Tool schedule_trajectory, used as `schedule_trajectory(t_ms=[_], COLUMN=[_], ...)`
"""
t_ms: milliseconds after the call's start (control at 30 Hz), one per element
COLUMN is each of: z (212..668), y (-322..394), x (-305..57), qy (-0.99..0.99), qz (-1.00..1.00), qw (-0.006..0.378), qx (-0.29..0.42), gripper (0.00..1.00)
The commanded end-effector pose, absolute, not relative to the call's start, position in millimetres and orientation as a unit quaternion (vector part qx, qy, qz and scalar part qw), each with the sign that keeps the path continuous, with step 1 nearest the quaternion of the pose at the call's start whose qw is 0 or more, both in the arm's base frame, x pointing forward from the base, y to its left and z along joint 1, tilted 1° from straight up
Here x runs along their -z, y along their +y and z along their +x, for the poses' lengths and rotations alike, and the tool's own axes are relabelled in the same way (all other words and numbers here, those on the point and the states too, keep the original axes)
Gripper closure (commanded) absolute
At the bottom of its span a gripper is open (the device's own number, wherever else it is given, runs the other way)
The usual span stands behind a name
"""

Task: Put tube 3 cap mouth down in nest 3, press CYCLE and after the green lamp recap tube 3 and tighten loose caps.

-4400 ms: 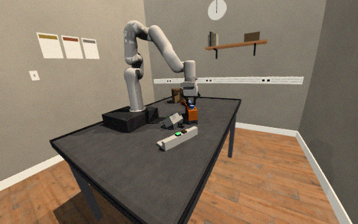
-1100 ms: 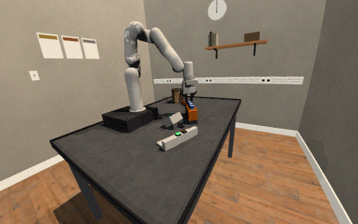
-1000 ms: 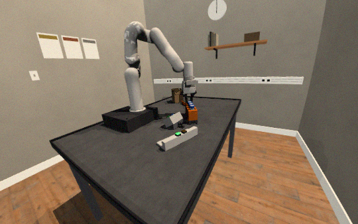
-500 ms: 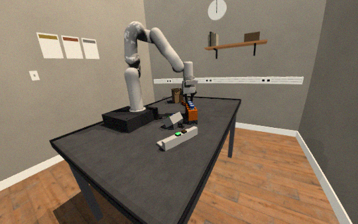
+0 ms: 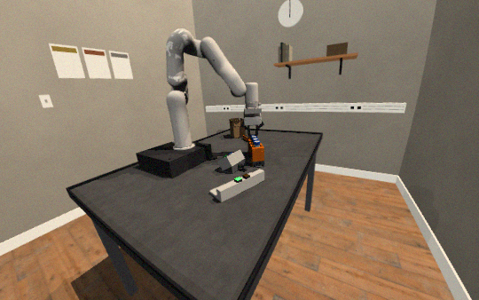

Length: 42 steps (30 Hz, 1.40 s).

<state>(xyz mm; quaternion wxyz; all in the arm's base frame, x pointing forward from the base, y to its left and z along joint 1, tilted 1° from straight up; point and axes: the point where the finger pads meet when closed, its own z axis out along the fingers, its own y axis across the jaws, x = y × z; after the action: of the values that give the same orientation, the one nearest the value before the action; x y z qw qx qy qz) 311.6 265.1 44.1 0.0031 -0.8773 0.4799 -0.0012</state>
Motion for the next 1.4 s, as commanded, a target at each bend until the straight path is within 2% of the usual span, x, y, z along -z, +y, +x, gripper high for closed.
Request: schedule_trajectory(t_ms=[0, 300, 333, 733, 1200, 1367], z=[312, 312, 312, 312, 312, 312], y=[266, 266, 266, 266, 266, 266], x=[-45, -45, -45, -45, -87, -91], qy=[0.517, 0.563, 0.563, 0.563, 0.563, 0.563], qz=[-0.856, -0.826, -0.826, -0.826, -0.826, -0.826], qw=[0.004, 0.004, 0.004, 0.004, 0.004, 0.004], qx=[0.005, 0.005, 0.005, 0.005, 0.005, 0.005], gripper=[1.00, 1.00, 0.54, 0.54, 0.54, 0.54])
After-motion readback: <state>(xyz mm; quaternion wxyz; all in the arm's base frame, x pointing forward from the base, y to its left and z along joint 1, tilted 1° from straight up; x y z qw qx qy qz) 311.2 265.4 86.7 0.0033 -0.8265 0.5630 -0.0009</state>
